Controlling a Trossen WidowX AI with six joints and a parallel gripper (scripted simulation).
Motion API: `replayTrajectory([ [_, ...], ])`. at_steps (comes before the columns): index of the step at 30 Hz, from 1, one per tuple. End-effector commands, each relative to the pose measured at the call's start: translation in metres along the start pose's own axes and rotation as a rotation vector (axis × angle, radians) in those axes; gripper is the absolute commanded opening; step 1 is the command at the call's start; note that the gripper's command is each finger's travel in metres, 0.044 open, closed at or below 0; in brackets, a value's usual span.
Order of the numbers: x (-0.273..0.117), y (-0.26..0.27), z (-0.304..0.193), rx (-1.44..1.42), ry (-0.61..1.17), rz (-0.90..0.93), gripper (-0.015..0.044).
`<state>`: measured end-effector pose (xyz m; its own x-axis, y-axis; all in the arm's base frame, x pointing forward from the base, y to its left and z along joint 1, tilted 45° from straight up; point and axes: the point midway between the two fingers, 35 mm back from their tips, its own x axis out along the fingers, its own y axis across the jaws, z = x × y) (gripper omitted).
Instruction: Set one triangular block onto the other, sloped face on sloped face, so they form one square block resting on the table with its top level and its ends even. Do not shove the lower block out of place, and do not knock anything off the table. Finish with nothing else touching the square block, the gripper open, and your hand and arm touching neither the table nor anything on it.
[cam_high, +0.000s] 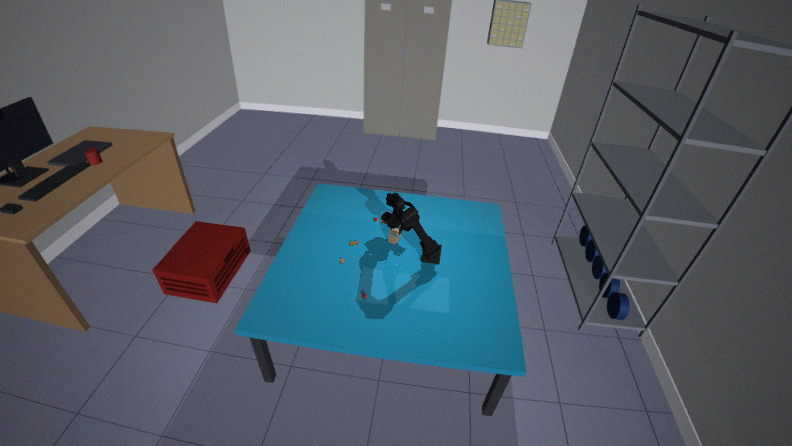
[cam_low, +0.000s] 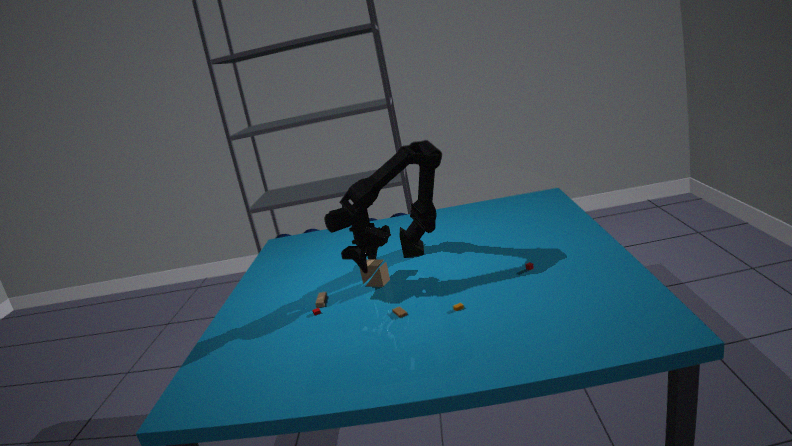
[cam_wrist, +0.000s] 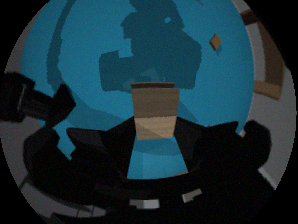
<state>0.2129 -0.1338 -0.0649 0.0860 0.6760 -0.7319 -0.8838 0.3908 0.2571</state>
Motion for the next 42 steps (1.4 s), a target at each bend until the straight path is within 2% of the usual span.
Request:
replayTrajectory([
  [1, 0.0038, 0.0011, 0.0022, 0.005, -0.004, 0.001, 0.0],
  [42, 0.0086, 0.0019, 0.0044, 0.008, -0.006, -0.001, 0.0],
])
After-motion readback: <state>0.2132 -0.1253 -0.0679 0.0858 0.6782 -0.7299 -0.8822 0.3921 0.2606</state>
